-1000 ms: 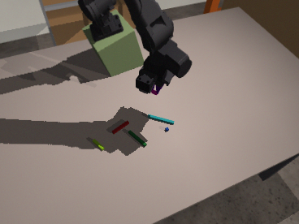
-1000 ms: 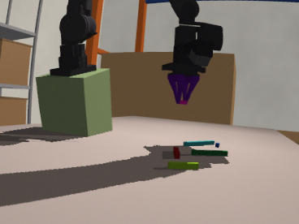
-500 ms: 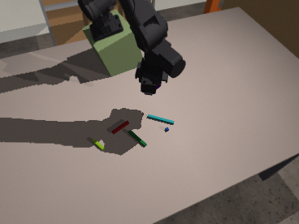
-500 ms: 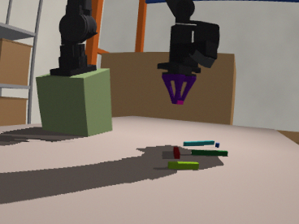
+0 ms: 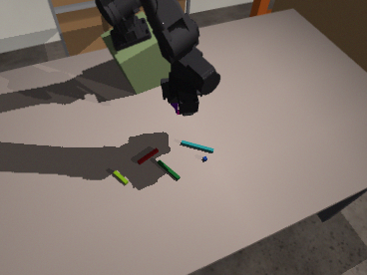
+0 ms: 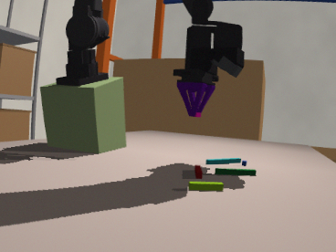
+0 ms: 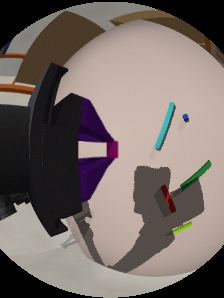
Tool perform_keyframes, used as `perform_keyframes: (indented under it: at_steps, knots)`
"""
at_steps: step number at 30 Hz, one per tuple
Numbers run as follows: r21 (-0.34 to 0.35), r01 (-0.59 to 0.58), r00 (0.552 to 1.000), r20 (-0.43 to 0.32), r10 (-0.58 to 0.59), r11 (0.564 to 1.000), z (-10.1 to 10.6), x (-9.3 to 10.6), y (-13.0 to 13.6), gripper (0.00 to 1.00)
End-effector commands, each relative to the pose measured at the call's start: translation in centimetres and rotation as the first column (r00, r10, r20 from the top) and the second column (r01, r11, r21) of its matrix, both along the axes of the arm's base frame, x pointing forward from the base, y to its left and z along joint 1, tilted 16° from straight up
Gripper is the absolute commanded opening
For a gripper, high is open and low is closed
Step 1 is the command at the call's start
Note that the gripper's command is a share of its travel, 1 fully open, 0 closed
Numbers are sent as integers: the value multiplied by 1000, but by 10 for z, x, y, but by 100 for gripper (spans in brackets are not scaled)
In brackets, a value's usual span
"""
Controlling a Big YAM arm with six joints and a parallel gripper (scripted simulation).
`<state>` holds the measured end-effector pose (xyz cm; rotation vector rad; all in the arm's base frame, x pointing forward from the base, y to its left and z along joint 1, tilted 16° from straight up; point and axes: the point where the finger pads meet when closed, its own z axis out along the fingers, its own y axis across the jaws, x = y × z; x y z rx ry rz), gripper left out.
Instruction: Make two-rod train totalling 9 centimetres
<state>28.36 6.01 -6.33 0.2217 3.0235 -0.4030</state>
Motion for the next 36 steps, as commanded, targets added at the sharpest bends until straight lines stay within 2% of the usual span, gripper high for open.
perform_keyframes:
  at_steps: [1,4,6,8,11,26,36]
  knots:
    - [1,-98,995,5,98,995,6,6,-3,15]
    - [-6,-200,980,-22,199,980,7,3,-7,15]
    - [-6,-200,980,-22,199,980,7,3,-7,15]
    - [-8,-268,963,-43,268,963,8,2,-10,15]
    - [-9,-312,949,-57,311,950,8,0,-12,15]
    - [-9,-323,944,-72,321,946,4,-3,-11,15]
    - [-9,-316,945,-88,314,949,-19,-5,-20,15]
